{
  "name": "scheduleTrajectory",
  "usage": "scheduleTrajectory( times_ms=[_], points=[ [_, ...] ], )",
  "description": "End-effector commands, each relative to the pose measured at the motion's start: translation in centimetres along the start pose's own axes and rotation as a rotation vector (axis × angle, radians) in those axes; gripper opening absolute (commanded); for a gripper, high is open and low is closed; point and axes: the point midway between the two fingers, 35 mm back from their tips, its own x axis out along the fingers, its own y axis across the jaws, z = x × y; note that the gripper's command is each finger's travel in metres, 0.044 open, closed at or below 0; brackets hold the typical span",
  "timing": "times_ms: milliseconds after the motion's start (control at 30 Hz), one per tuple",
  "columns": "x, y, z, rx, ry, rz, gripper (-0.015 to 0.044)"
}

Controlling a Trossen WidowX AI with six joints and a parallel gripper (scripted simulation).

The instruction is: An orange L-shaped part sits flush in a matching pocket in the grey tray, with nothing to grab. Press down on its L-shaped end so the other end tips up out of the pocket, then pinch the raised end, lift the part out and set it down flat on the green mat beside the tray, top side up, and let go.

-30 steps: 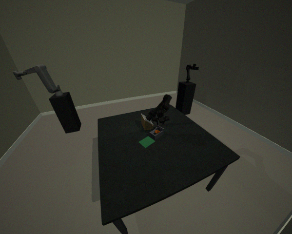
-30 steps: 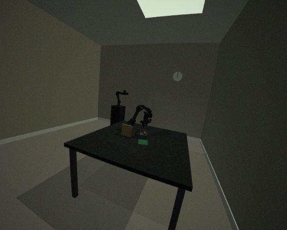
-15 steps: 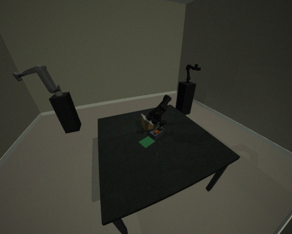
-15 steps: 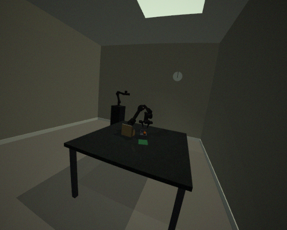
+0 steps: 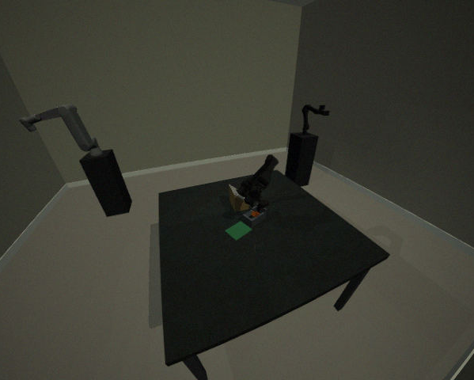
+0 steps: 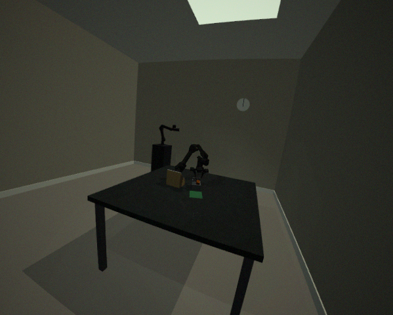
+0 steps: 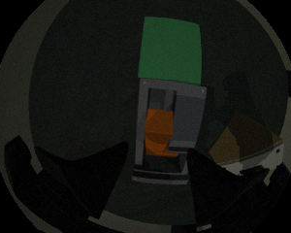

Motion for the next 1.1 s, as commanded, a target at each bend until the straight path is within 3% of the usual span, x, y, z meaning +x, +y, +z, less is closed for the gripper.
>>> scheduleTrajectory(
  times_ms=[0, 1033, 1067],
  points=[
    [0.6, 0.0, 0.0, 0.004, 0.002, 0.003, 0.028],
    [5.1, 0.1, -0.1, 0.003, 0.003, 0.004, 0.028],
    [4.8, 0.1, 0.0, 0.0, -0.001, 0.004, 0.0254]
  ],
)
